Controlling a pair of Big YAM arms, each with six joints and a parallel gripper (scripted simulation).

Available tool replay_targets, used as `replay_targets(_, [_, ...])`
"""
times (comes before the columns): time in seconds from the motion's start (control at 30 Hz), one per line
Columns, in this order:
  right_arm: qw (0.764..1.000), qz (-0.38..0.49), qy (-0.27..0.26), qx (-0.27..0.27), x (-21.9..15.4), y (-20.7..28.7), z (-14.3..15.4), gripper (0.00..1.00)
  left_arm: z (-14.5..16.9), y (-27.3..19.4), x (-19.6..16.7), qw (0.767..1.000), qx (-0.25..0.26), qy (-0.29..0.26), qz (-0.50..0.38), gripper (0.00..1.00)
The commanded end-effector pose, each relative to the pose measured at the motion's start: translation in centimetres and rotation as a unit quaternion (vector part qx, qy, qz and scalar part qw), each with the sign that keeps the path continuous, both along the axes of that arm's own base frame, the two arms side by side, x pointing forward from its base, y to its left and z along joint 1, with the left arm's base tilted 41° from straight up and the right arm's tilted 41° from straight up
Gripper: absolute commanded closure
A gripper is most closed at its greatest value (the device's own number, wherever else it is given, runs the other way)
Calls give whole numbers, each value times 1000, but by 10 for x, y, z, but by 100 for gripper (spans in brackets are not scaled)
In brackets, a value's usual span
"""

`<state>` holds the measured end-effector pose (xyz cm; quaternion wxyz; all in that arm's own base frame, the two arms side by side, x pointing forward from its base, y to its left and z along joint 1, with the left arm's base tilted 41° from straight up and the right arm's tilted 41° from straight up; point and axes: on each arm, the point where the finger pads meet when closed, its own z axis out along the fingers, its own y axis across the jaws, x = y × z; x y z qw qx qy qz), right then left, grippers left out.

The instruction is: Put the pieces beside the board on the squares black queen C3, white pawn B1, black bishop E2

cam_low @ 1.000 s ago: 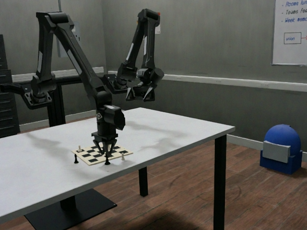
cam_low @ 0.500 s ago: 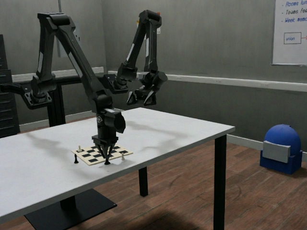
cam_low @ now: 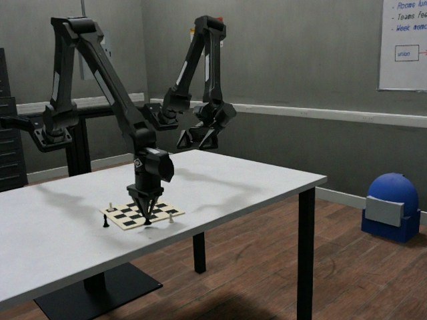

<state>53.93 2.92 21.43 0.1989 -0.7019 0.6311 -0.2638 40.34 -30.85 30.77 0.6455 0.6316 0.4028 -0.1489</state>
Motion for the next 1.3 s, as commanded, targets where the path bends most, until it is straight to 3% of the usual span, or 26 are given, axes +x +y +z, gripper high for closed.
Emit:
replay_targets(0.0, [999,1,-38,7,-31,9,69,95,27,-13,5,999,-9,-37,-35,0])
replay_targets(0.2, [999,0,-47,9,-44,10,96,95,34,-17,1,998,-14,-47,-50,0])
replay_targets(0.37, [999,-8,-27,17,-76,25,60,95,31,12,-5,999,8,-32,-25,0])
replay_targets(0.63, [1000,-7,-9,13,-120,59,-7,95,-11,42,-69,996,62,-3,-61,0])
replay_targets(0.93, [1000,5,-1,-1,-133,68,-27,95,-22,50,-96,994,67,22,-78,0])
replay_targets(1.1, [1000,-6,5,-1,-112,58,-36,95,-15,49,-93,995,64,19,-78,0])
replay_targets(1.2, [1000,-1,17,-7,-110,54,-63,95,-15,46,-96,994,64,18,-82,0])
replay_targets(1.27, [1000,-1,17,-7,-110,54,-63,95,-15,46,-96,994,64,18,-82,0])
